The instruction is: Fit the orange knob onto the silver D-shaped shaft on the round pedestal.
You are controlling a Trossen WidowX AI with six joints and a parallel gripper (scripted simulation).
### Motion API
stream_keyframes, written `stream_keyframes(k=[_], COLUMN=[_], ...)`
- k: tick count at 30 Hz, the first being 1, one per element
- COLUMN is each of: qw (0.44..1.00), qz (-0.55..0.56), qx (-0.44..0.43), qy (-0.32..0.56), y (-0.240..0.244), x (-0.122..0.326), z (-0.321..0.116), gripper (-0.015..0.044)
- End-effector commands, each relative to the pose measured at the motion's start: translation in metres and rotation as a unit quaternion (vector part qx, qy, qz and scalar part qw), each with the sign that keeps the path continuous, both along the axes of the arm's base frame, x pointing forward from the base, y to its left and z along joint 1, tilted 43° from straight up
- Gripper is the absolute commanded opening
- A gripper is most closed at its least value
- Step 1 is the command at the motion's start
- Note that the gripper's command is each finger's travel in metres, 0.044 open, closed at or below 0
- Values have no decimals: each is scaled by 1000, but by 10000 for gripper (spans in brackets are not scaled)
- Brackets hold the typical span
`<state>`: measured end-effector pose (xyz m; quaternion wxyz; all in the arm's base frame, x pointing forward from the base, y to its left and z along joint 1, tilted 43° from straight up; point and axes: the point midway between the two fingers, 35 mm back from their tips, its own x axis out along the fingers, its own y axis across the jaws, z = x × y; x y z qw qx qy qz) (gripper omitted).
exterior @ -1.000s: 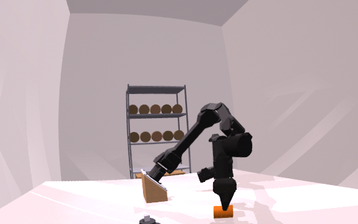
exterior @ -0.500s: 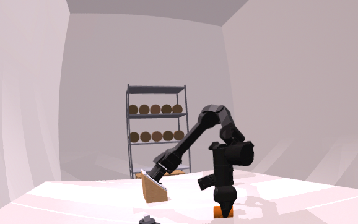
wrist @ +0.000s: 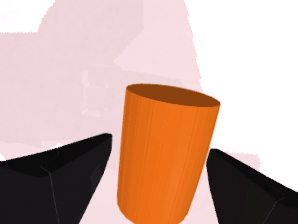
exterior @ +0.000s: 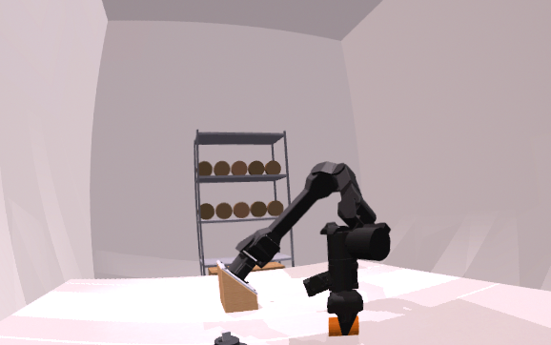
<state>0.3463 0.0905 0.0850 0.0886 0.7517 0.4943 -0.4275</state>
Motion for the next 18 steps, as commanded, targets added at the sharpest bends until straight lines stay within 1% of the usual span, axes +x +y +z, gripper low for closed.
stream_keyframes(k=[1,5,14,18], qw=[1000,1000,1000,1000], qz=[-1,-1,-1,-1], qx=[-2,-2,-2,-2], qy=[4,4,4,4], y=[0,0,0,0], x=[-1,-1,-1,-1], z=[-2,-2,-2,-2], gripper=[240,240,181,181])
